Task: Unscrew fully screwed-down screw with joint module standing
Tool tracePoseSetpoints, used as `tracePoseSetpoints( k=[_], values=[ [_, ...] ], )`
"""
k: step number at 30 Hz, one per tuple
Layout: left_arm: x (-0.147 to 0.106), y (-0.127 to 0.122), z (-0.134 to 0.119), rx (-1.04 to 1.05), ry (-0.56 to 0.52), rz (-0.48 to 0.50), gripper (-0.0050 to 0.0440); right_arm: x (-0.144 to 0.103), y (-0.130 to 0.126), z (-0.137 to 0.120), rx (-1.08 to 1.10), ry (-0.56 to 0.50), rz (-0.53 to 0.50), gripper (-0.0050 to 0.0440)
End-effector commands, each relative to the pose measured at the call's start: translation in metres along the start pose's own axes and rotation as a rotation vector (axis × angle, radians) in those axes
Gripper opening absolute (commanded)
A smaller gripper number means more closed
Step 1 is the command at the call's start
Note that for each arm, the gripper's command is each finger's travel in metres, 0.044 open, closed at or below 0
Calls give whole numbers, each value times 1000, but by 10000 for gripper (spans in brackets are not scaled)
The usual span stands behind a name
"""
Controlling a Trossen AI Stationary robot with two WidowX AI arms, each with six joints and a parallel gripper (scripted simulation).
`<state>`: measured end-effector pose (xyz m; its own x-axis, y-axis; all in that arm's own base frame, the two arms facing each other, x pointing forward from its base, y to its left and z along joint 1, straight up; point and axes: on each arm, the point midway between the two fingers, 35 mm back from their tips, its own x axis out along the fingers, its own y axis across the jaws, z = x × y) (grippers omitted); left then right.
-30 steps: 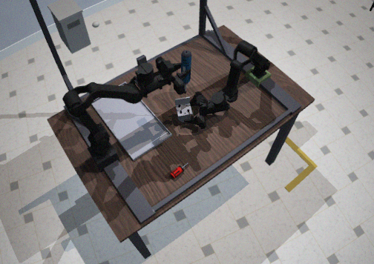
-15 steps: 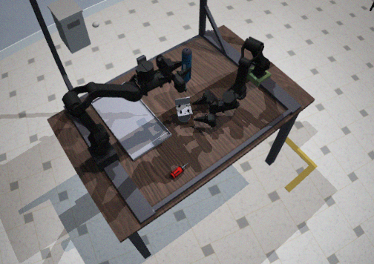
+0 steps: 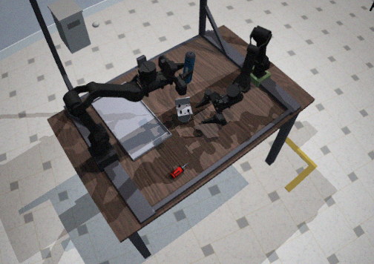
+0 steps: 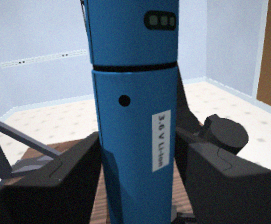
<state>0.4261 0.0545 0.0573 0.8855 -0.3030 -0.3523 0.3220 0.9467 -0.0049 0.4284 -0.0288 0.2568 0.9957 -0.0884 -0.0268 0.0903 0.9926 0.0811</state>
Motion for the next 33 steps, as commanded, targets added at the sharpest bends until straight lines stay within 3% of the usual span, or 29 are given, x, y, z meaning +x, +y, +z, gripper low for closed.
tracePoseSetpoints(
  k=[1, 3, 8, 18, 20, 25, 33],
  values=[
    [-9, -2, 52, -19, -10, 101, 440, 6, -21, 15, 137, 6, -48, 160],
    [-9, -2, 52, -19, -10, 101, 440, 6, -21, 15, 137, 6, -48, 160],
    [-18, -17, 71, -97, 37, 158, 440, 7, -49, 3, 324, 75, -128, 160],
    [-43, -70, 102, -127, 112, 205, 440, -2, -112, -33, 759, 202, -367, 160],
    [-43, -70, 102, -127, 112, 205, 440, -2, -112, -33, 759, 202, -367, 160],
    [-61, -95, 98, -126, 203, 215, 440, -18, -148, -62, 1029, 260, -552, 160],
    [-73, -108, 106, -113, 206, 226, 440, -39, -165, -107, 1392, 362, -806, 160]
  ],
)
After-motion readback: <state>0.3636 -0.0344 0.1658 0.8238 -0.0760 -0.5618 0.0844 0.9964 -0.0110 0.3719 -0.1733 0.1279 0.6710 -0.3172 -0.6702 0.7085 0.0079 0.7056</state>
